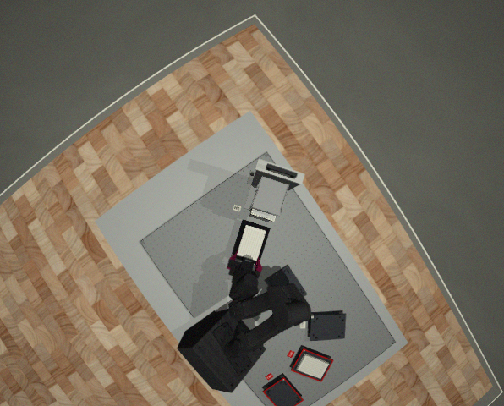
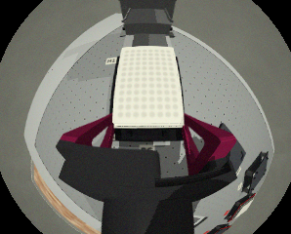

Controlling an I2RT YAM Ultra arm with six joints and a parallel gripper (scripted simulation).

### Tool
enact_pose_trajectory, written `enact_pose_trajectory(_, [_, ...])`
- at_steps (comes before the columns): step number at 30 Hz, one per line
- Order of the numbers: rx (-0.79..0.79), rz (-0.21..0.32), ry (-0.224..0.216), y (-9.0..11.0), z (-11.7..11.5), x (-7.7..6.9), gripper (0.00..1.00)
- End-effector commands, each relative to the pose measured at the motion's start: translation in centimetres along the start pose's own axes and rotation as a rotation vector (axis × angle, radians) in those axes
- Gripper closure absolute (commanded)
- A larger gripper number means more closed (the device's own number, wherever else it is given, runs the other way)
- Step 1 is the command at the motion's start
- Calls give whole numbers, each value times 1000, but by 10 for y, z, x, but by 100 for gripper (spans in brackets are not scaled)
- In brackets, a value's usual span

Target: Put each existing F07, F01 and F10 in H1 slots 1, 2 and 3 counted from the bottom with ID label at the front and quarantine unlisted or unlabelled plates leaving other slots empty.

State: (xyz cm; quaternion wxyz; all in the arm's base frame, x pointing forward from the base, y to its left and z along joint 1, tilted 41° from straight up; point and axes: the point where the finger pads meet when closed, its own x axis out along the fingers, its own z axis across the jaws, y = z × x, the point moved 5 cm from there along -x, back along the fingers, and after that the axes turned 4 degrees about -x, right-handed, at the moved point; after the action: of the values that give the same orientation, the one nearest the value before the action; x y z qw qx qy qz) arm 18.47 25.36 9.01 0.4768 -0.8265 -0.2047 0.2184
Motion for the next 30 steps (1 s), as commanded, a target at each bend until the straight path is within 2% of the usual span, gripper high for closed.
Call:
enact_pose_trajectory(1, [9, -21, -6, -4, 1, 0, 14])
enact_pose_trajectory(30, [9, -21, -6, 5, 1, 9, 14])
